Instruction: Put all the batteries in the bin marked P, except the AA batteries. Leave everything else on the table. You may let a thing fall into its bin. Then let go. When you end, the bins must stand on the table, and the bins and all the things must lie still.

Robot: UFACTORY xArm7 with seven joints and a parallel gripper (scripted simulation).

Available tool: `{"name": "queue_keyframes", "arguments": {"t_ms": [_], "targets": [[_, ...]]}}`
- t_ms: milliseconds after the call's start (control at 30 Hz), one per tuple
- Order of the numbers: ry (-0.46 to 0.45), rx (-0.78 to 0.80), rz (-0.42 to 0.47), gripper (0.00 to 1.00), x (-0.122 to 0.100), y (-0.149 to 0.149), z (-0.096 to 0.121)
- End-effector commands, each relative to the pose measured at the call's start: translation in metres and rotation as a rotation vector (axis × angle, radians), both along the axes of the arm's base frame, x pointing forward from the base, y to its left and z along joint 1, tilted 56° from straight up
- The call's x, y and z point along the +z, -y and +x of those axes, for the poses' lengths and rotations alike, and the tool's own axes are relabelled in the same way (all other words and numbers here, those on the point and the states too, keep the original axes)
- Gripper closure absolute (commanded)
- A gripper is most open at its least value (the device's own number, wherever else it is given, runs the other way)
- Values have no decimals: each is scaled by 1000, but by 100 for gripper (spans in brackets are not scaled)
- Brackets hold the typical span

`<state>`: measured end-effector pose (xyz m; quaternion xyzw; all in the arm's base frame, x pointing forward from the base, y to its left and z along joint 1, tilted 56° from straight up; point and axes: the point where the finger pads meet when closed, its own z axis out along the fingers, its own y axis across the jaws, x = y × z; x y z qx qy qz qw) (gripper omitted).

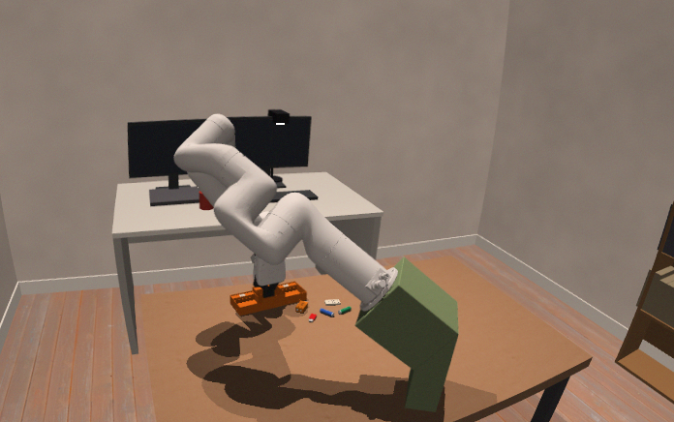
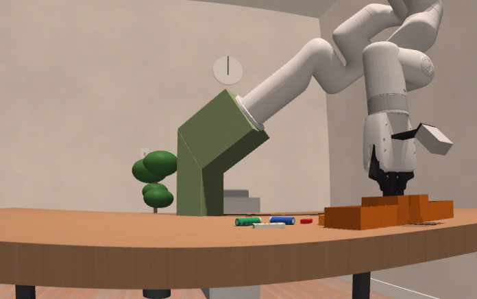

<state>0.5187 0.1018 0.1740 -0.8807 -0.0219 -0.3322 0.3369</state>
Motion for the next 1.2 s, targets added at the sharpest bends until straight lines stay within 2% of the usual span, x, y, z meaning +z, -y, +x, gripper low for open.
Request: {"name": "queue_keyframes", "arguments": {"t_ms": [0,333,1167], "targets": [[2,-3,0,93,1,2,1],[2,-3,0,93,1,2,1],[2,-3,0,93,16,18,-15]]}}
